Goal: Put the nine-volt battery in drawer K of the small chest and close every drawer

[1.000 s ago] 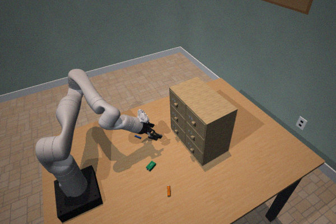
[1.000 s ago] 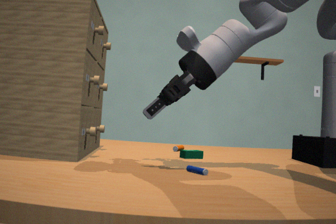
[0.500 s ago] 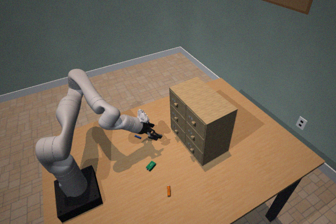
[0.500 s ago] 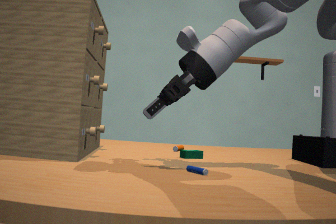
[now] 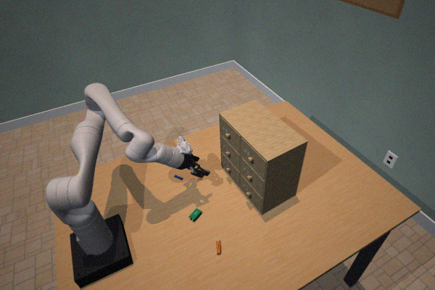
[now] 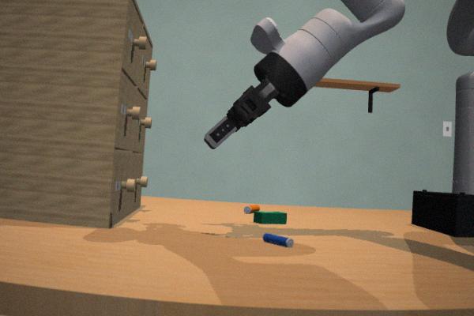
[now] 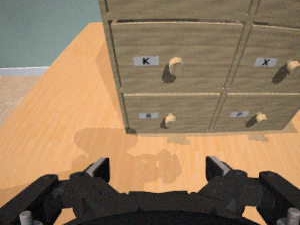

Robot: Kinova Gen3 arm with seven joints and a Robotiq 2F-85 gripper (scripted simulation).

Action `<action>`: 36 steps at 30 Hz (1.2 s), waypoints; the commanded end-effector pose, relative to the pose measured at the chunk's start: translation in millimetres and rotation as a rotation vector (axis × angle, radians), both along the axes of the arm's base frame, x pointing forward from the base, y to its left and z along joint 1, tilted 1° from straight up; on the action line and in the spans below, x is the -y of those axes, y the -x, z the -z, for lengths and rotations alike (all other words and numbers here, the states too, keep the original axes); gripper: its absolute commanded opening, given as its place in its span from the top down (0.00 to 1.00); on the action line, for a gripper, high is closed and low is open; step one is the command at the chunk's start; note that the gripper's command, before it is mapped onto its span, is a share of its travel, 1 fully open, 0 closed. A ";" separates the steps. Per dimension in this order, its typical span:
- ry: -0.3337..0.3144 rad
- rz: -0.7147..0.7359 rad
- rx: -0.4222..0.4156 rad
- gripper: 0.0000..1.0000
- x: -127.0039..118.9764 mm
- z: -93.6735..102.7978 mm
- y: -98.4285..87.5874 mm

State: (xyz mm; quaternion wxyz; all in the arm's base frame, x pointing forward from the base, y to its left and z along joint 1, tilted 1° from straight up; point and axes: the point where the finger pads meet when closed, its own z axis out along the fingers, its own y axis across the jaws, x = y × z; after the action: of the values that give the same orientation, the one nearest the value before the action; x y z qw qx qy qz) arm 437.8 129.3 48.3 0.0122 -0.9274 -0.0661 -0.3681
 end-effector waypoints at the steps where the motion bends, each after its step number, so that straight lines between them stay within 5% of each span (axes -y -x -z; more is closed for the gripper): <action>1: -0.015 0.000 0.009 0.00 -4.3 -13.4 -2.2; 36: -0.011 0.000 -0.023 0.00 -4.2 -25.0 0.8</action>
State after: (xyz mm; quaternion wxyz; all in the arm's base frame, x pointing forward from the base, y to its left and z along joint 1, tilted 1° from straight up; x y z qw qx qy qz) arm 436.1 132.0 70.4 0.0156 -0.9317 -0.0644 -0.3571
